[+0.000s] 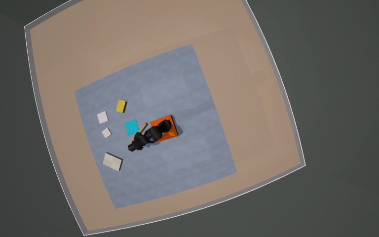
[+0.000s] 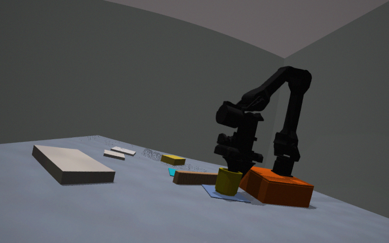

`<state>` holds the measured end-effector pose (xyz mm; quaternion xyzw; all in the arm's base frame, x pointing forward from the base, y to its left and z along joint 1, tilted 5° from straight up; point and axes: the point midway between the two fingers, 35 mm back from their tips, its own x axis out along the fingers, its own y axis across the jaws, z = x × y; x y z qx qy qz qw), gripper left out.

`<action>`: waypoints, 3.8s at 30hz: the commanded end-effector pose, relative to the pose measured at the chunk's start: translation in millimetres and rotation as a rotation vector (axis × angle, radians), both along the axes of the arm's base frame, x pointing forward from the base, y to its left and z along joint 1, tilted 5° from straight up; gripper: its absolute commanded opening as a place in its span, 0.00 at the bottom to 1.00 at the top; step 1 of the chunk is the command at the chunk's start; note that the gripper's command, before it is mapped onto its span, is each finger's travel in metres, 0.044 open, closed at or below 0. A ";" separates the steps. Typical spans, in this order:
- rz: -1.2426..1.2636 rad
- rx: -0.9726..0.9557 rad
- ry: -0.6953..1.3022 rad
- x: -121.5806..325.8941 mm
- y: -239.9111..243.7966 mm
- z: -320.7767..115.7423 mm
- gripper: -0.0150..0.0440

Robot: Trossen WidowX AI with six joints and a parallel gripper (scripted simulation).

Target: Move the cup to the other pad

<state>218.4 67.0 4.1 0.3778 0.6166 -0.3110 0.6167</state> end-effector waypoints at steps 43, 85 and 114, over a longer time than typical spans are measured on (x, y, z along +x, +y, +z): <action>-0.004 0.002 0.001 -1.7 -4.3 48.3 0.25; -0.006 -0.001 0.002 9.2 -26.9 57.0 0.25; -0.005 -0.005 -0.002 40.9 -75.8 56.1 0.25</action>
